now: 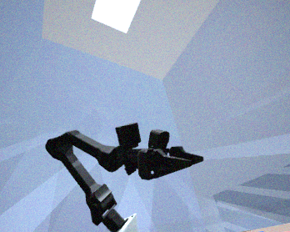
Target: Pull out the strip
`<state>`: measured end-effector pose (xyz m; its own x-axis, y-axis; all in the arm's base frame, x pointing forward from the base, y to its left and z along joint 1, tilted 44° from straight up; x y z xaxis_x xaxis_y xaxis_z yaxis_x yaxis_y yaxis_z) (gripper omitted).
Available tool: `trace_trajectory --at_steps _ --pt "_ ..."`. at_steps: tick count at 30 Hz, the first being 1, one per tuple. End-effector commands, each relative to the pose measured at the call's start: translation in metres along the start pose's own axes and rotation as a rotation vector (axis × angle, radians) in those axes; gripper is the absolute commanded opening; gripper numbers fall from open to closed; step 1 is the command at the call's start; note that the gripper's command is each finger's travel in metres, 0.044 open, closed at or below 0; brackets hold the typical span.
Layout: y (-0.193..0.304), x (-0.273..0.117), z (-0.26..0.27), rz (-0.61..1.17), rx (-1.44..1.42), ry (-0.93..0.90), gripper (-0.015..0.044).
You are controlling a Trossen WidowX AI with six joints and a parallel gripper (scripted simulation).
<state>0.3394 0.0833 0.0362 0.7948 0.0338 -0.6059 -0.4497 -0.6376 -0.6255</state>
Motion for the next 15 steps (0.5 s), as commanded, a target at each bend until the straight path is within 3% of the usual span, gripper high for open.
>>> trace_trajectory --at_steps 1,15 --pt "-0.0157 -0.0540 -0.0170 0.231 -0.112 0.410 0.0400" --pt "-0.0181 -0.0614 -0.0190 0.243 -0.128 0.453 0.0400"
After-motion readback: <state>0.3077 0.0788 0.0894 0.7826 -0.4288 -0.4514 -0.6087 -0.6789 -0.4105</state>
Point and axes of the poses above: the point midway between the two fingers, 35 mm back from their tips, its own x axis out along the fingers, its own z axis across the jaws, y = z × x, the point moved 1 cm from there along -x, back along the fingers, and after that the axes turned 13 degrees about -x, right-handed, at the moved point
